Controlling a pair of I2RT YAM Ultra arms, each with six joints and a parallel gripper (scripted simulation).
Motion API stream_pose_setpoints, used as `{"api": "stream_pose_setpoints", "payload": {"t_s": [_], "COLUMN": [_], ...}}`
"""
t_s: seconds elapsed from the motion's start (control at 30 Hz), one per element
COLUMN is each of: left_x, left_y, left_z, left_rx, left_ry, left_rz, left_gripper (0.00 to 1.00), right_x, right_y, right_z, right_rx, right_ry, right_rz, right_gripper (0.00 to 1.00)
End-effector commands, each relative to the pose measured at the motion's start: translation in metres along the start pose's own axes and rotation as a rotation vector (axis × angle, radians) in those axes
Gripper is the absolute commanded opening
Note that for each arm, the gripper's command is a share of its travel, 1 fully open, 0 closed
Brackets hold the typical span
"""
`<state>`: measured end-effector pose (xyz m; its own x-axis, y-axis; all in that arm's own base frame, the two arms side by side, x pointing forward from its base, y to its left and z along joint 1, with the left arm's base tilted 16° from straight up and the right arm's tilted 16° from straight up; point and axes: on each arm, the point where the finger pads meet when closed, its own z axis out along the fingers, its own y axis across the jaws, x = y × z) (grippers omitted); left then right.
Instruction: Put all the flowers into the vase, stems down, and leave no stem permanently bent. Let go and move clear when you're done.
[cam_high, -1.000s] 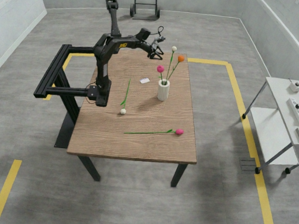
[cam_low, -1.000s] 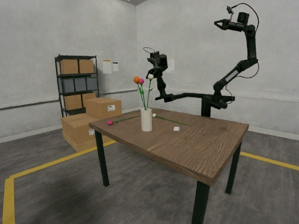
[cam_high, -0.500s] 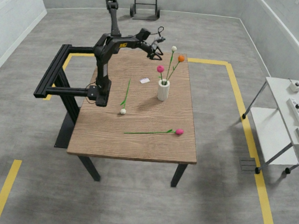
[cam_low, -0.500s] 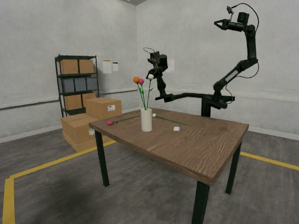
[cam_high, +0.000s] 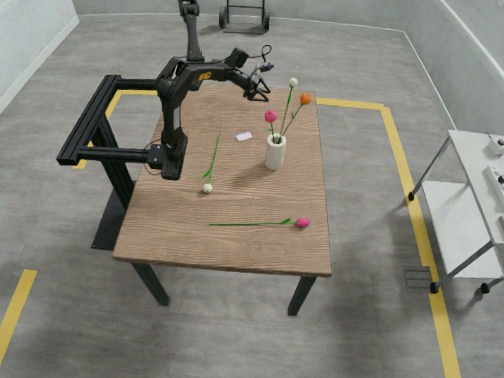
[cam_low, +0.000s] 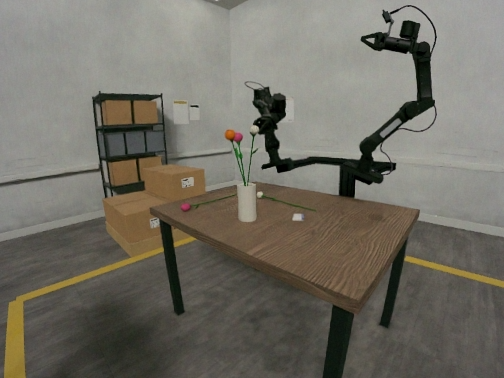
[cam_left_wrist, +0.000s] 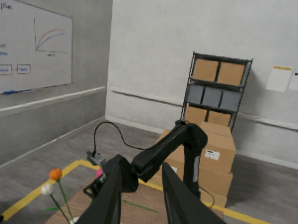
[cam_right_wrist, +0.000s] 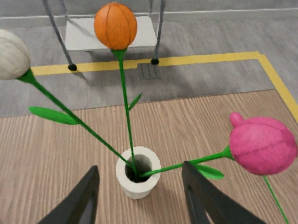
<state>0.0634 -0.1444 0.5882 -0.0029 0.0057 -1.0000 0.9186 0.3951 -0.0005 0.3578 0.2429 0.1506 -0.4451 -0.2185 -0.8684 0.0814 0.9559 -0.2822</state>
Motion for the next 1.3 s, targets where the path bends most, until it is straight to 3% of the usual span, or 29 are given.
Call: {"api": "stream_pose_setpoints", "payload": {"t_s": [0.0,0.37,0.53,0.9,1.27], "left_x": [-0.009,-0.009,-0.009,-0.009,-0.009], "left_y": [0.000,0.000,0.000,0.000,0.000], "left_z": [-0.010,-0.010,-0.010,-0.010,-0.010], "left_rx": [-0.004,-0.004,-0.004,-0.004,-0.004], "left_ry": [-0.034,-0.034,-0.034,-0.034,-0.034], "left_rz": [-0.004,-0.004,-0.004,-0.004,-0.004], "left_gripper": [0.30,0.30,0.30,0.30,0.30], "right_x": [-0.004,0.012,0.032,0.025,0.028], "right_y": [-0.004,-0.001,-0.005,-0.005,-0.008], "right_z": [-0.022,-0.071,-0.082,-0.088,-0.077], "right_rx": [0.004,-0.007,0.001,-0.011,0.017], "right_ry": [-0.018,-0.031,-0.022,-0.031,-0.018], "right_rz": [0.021,0.051,0.025,0.049,0.030], "right_gripper": [0.60,0.60,0.60,0.60,0.60]}}
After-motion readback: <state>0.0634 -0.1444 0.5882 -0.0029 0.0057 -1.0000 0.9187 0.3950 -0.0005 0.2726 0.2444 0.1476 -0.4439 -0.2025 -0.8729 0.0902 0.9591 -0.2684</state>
